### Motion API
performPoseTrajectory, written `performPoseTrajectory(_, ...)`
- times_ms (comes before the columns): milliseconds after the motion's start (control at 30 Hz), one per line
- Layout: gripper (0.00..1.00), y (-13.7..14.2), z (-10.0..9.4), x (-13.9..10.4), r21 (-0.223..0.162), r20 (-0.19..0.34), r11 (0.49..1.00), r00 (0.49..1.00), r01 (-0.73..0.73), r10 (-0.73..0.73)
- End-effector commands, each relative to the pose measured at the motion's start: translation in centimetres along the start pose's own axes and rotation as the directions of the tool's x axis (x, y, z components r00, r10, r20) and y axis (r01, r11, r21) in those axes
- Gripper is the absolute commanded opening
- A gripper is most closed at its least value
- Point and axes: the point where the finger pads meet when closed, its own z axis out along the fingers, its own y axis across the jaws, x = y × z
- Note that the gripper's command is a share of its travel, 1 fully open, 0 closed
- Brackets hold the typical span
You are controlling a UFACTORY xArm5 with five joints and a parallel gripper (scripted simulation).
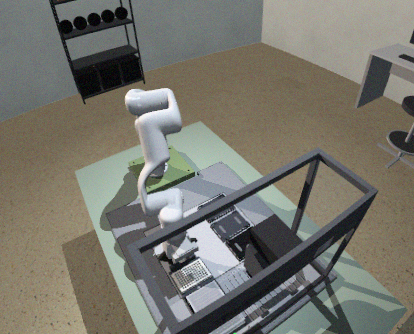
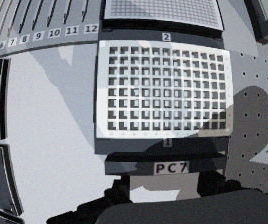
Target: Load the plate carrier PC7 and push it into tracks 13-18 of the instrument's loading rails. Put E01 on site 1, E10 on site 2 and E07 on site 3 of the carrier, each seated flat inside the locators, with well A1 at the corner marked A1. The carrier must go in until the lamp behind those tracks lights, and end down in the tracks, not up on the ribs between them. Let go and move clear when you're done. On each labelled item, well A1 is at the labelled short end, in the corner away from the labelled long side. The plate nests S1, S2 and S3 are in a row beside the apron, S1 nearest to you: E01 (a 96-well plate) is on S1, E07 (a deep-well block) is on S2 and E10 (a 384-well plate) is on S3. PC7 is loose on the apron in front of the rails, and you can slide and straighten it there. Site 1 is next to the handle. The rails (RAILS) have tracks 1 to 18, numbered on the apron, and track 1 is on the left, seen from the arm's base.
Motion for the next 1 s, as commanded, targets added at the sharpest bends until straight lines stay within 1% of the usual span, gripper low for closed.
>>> performPoseTrajectory(0, 0.81, 0.04, -0.19, 0.33, 0.018, -0.010, 1.000, 1.000, 0.000, 0.000)
performPoseTrajectory(967, 0.81, 0.04, -0.20, 0.90, 0.018, -0.010, 1.000, 1.000, 0.000, 0.000)
